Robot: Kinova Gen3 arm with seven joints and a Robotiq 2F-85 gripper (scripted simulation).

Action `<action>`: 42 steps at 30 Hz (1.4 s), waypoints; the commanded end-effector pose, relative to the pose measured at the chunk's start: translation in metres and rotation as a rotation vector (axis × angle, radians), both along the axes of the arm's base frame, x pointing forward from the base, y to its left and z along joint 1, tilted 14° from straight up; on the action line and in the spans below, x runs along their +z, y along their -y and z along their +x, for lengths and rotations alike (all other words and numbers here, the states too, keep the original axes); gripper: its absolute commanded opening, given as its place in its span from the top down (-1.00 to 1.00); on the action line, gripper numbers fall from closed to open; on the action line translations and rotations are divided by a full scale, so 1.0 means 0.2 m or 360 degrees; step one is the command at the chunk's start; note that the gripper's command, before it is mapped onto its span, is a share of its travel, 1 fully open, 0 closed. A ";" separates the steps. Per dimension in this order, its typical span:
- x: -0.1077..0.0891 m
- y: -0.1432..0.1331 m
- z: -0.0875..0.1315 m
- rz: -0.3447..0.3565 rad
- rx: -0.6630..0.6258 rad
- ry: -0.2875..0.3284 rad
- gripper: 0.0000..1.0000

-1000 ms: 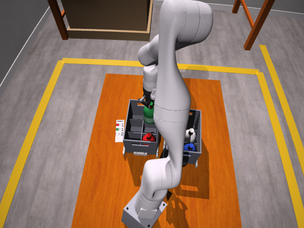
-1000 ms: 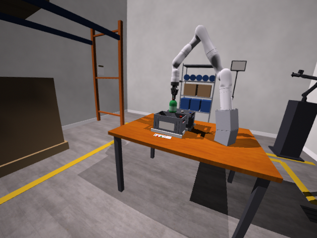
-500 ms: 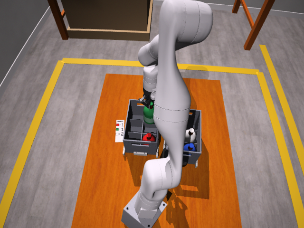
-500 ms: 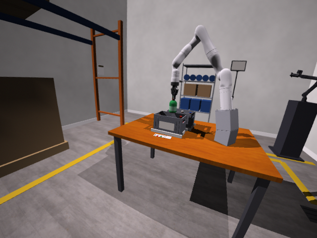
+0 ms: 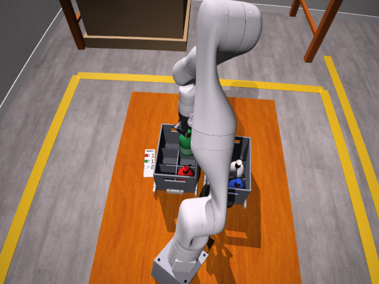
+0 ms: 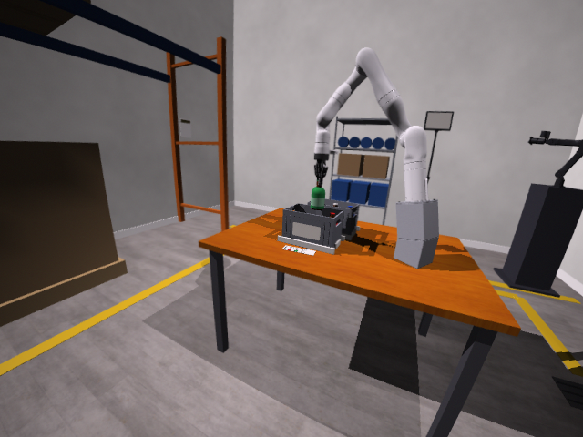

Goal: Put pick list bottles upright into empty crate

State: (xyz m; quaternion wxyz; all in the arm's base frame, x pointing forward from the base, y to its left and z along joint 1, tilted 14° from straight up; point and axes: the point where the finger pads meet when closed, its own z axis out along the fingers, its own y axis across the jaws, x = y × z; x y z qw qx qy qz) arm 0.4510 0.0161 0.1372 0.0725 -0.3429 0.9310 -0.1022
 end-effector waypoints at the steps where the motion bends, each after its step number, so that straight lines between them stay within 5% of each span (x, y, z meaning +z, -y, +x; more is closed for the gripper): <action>1: -0.01 0.00 0.00 0.0001 0.0001 0.0003 0.80; 42: -0.19 0.03 0.04 0.0001 0.0001 0.0003 0.80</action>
